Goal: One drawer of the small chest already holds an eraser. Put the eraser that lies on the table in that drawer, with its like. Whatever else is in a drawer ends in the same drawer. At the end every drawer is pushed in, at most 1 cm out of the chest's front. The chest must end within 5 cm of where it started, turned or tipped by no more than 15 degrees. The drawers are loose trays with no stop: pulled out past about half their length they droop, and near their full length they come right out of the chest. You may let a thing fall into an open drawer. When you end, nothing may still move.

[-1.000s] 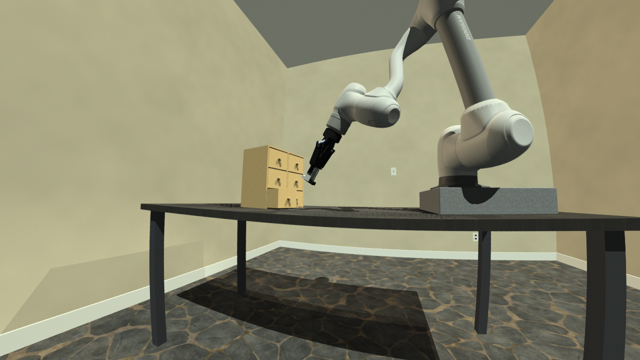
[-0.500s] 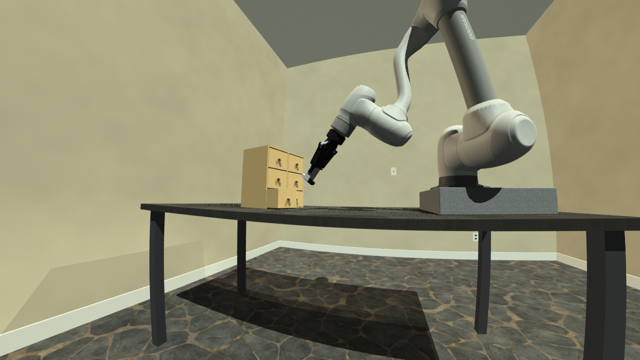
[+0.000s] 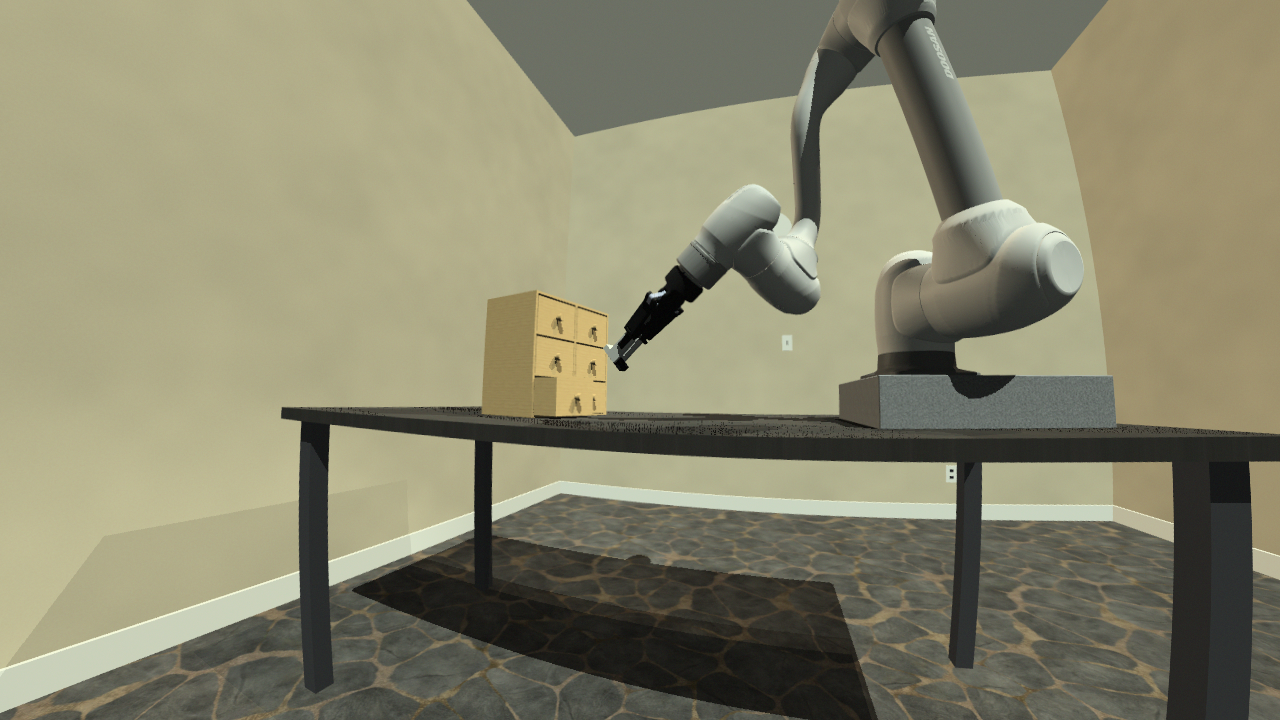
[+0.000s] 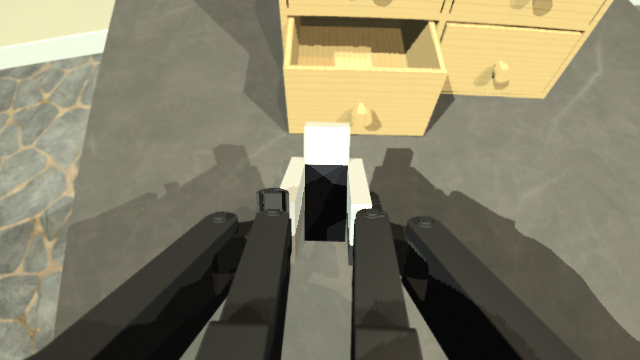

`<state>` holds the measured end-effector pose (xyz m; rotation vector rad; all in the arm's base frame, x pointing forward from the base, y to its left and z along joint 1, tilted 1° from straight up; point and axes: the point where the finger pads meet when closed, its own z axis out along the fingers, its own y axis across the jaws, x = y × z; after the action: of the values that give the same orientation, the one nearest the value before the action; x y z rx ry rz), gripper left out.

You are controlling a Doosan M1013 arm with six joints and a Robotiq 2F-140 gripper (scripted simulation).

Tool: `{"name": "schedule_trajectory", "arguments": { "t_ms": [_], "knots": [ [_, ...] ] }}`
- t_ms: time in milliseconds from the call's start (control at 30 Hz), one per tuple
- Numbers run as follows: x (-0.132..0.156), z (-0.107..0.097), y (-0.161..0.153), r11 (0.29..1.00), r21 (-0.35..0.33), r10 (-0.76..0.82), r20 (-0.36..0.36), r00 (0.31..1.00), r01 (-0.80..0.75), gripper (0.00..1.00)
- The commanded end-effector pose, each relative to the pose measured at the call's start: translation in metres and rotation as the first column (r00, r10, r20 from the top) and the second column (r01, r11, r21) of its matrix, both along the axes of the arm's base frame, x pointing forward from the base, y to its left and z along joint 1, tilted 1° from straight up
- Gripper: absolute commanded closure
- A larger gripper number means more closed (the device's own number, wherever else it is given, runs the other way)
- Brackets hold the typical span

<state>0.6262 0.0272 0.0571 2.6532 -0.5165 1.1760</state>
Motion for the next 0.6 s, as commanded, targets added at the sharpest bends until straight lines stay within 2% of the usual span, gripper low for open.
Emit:
{"name": "schedule_trajectory", "arguments": {
  "t_ms": [0,300,567],
  "knots": [
    [-0.0059,-0.0061,-0.0013,0.999,-0.041,0.027,0.168,0.985,-0.021,0.89],
    [-0.0082,-0.0082,-0.0005,0.996,-0.091,0.038,0.282,0.959,-0.013,0.89],
    [-0.0090,-0.0089,-0.0002,0.994,-0.107,0.044,0.321,0.946,-0.009,0.89]
  ]
}}
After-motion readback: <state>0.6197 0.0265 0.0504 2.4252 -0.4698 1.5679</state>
